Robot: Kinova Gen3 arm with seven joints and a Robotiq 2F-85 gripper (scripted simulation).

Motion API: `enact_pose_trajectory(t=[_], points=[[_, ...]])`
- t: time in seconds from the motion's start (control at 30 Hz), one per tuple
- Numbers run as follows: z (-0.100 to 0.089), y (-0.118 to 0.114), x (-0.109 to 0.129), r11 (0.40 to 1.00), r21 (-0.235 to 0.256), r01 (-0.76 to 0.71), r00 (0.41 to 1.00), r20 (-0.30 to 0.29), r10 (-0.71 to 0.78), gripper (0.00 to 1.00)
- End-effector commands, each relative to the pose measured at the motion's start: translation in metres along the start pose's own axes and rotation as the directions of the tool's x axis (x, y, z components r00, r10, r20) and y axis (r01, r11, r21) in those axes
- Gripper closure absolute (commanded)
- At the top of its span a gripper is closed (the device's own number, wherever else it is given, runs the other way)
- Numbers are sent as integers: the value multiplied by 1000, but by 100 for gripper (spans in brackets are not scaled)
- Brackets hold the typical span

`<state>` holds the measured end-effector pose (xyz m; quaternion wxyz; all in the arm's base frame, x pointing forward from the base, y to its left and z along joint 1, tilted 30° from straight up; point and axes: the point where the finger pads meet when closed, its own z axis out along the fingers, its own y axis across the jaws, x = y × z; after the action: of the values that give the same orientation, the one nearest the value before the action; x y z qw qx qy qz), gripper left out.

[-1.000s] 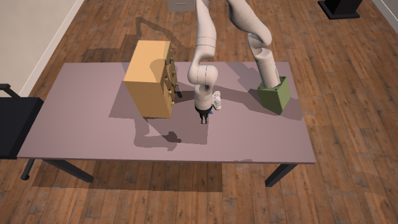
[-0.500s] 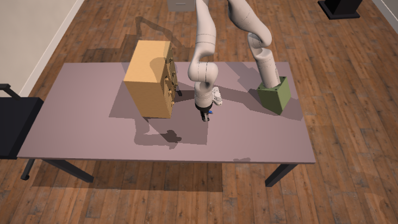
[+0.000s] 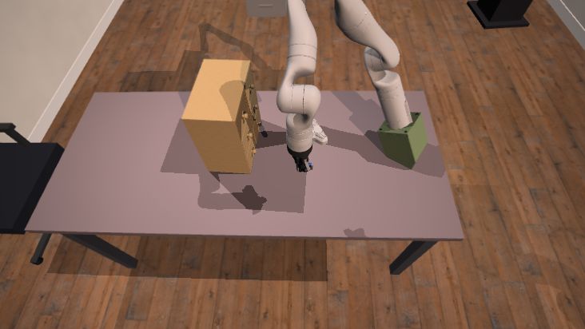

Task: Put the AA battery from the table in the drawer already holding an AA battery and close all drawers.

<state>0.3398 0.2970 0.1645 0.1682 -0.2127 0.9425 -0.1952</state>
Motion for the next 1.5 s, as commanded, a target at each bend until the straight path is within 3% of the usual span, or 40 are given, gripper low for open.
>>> enact_pose_trajectory(t=[0.0,0.37,0.73,0.8,1.03,1.3,1.37,1.47], points=[[-3,-6,1,999,-4,40,999,1,-40,100],[-7,-21,8,962,-3,271,962,2,-271,100],[-13,-40,18,827,-3,563,827,3,-563,100],[-13,-40,18,827,-3,563,827,3,-563,100],[-17,-54,24,686,-2,728,686,4,-728,100],[-22,-69,32,482,-1,876,482,4,-876,100],[-22,-69,32,482,-1,876,482,4,-876,100],[-24,-75,35,398,-1,918,398,4,-918,100]])
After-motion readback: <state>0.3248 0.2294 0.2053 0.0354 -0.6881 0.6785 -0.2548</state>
